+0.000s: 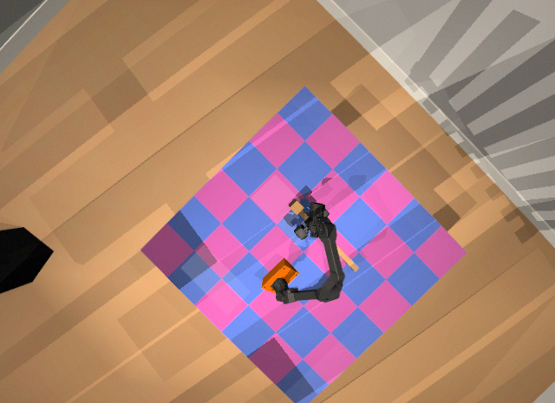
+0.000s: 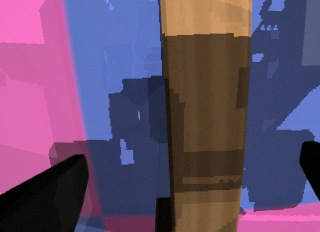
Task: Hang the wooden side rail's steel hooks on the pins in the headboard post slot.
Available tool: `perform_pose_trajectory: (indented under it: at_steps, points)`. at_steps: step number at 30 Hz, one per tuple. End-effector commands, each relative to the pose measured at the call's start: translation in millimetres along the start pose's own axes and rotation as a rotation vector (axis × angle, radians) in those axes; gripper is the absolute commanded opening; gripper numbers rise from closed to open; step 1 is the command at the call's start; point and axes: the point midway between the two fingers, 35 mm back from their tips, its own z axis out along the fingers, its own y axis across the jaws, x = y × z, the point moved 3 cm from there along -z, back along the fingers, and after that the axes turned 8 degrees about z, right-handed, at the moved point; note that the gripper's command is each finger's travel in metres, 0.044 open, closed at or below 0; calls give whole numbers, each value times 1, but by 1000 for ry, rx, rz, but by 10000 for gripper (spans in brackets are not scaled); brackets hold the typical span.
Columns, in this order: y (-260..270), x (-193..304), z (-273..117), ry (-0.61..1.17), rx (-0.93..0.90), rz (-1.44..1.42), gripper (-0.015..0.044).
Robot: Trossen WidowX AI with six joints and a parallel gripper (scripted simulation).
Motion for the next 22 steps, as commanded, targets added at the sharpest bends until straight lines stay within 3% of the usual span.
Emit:
perform_pose_trajectory:
  at_steps: [1, 4, 22]
  points:
    - [1, -12, 2, -7, 18, 5, 440]
    - [3, -31, 2, -8, 18, 4, 440]
    - [4, -28, 1, -4, 17, 14, 440]
